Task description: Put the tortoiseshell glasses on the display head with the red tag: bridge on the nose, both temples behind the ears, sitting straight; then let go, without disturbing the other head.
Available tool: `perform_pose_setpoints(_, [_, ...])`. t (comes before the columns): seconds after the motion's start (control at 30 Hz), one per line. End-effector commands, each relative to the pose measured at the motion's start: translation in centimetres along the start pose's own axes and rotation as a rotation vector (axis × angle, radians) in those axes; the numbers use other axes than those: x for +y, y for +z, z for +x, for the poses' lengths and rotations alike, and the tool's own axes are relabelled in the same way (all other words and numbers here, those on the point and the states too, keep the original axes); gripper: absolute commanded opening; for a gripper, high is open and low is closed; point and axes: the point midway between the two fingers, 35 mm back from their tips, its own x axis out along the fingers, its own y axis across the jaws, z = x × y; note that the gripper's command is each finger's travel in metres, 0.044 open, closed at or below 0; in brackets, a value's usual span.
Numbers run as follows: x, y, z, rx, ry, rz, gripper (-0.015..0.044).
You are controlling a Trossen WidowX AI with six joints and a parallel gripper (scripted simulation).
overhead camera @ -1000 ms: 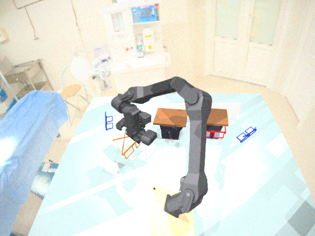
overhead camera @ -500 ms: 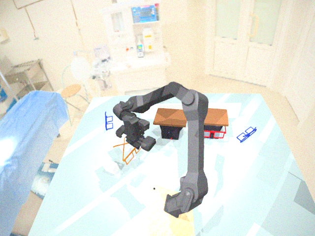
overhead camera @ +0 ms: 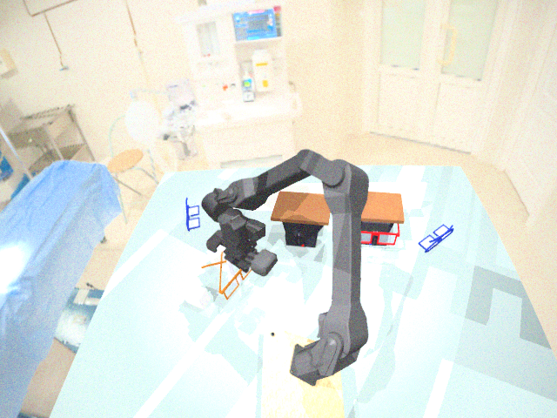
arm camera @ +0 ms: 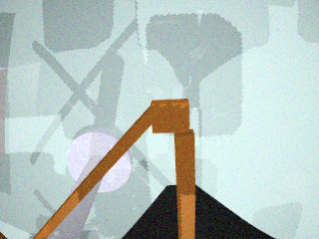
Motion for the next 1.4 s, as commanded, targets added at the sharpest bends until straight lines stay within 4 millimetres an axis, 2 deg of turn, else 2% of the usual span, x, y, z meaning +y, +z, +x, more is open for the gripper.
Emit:
perform_pose_setpoints(0.0, [-0.1,0.0,-0.1,-0.006,0.003,0.003,0.0])
perform_pose_setpoints(1.37, [-1.5,-1.7,-0.1,-0.005,0.003,0.002,0.0])
